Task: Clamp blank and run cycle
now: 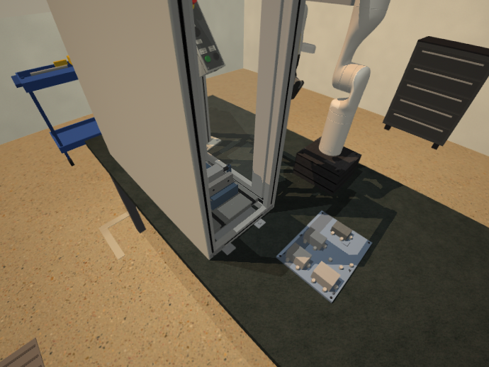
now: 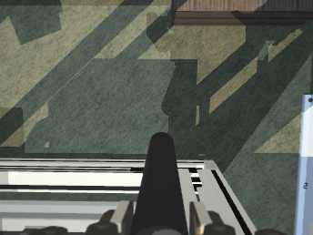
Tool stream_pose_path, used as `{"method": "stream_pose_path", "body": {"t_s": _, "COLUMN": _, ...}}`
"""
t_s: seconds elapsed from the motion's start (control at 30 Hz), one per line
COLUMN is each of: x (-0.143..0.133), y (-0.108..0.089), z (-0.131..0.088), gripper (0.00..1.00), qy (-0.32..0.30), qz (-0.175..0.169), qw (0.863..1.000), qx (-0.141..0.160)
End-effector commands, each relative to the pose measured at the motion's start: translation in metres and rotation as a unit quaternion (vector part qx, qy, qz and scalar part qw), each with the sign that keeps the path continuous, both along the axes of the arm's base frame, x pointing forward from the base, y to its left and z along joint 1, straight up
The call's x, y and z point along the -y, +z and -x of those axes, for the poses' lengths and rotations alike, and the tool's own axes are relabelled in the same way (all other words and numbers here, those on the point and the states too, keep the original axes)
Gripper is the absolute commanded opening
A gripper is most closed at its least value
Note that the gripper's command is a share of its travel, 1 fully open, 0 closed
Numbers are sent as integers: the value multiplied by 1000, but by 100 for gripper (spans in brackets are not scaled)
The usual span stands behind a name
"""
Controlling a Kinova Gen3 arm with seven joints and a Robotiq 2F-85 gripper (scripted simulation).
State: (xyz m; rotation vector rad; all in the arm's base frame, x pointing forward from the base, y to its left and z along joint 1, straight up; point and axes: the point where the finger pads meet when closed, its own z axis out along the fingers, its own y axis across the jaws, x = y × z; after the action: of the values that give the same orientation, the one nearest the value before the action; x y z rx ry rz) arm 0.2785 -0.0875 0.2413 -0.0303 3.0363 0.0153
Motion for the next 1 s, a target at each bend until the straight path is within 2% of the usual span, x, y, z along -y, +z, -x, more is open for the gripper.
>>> {"method": "stream_pose_path", "body": {"t_s": 0.0, "x": -13, "y": 1, "z": 0, "gripper": 39, "qy": -1, "qz": 2, "qw": 1000, "qx": 0}}
{"method": "stream_pose_path", "body": {"t_s": 0.87, "x": -20, "y": 1, "z": 0, "gripper": 39, "qy": -1, "qz": 2, "qw": 1000, "qx": 0}}
{"method": "stream_pose_path", "body": {"t_s": 0.9, "x": -20, "y": 1, "z": 0, "gripper": 80, "qy": -1, "qz": 2, "qw": 1000, "qx": 0}}
{"method": "stream_pose_path", "body": {"t_s": 0.97, "x": -20, "y": 1, "z": 0, "gripper": 80, "qy": -1, "qz": 2, "qw": 1000, "qx": 0}}
